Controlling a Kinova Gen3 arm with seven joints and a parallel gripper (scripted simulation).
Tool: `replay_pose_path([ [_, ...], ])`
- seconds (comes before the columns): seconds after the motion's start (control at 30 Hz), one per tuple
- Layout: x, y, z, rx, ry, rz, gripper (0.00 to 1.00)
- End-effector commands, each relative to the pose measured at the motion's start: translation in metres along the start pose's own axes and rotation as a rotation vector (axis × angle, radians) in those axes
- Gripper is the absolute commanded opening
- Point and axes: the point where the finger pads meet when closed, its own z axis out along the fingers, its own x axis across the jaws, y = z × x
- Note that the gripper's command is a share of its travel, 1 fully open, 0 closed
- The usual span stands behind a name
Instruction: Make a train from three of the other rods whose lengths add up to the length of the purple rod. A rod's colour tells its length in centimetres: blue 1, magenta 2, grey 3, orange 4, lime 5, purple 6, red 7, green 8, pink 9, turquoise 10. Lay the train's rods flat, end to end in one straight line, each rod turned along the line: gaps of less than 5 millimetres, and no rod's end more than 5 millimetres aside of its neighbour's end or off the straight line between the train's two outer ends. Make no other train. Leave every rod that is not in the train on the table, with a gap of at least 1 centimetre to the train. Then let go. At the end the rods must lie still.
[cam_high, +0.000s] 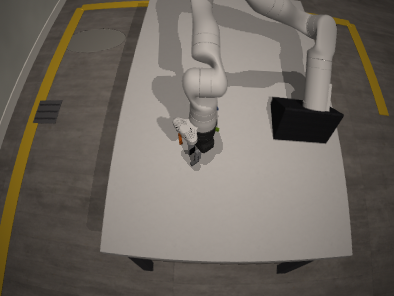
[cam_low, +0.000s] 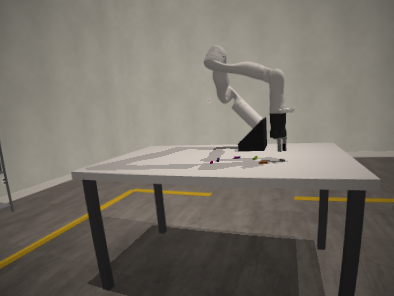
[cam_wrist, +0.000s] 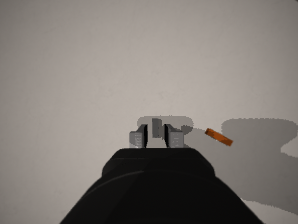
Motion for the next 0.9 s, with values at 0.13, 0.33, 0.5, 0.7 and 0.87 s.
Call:
replay_pose_path([
  [0.13, -0.001, 0.000, 0.010, -0.001, -0.001, -0.001, 0.54],
  [0.33, -0.001, 0.000, 0.019, -0.001, -0.001, -0.001, 0.54],
  [0.5, -0.001, 0.000, 0.022, -0.001, -0.001, -0.001, 0.54],
  [0.7, -0.001, 0.000, 0.028, -0.001, -0.001, -0.001, 0.54],
  [0.87, -0.001, 0.000, 0.030, -0.001, -0.001, -0.001, 0.54],
])
